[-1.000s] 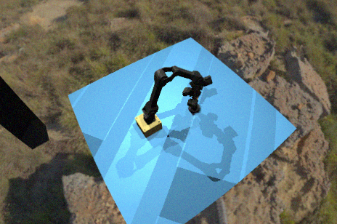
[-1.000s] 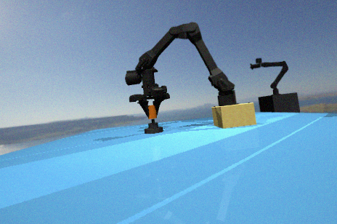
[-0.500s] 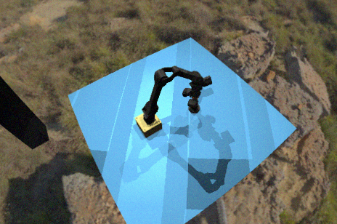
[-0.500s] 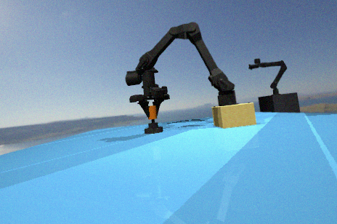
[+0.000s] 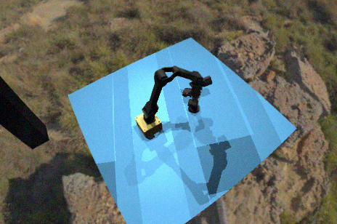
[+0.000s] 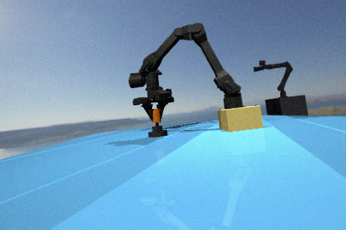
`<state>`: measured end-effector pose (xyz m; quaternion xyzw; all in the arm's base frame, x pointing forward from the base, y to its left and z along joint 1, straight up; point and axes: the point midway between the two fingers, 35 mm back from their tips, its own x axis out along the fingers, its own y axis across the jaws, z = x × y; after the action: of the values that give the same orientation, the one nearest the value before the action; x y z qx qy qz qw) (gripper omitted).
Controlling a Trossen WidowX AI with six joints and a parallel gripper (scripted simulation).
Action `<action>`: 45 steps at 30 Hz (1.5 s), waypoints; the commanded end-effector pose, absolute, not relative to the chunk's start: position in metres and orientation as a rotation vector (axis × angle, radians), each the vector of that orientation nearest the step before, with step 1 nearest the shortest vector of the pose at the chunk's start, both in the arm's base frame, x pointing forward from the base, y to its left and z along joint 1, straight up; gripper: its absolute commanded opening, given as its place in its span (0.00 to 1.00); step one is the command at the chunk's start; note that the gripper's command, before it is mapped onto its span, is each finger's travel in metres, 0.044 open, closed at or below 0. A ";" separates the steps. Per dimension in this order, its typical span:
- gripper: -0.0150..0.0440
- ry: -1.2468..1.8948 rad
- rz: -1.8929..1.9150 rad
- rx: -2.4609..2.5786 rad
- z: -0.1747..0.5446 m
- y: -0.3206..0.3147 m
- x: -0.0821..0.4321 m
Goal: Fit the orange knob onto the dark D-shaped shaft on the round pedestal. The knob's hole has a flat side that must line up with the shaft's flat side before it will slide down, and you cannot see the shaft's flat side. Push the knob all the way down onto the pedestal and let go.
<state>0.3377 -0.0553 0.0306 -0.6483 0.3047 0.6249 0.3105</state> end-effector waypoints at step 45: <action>0.25 0.642 1.790 -1.855 0.030 -0.055 0.338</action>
<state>0.3377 -0.0554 0.0305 -0.6772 0.2377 0.6533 0.2410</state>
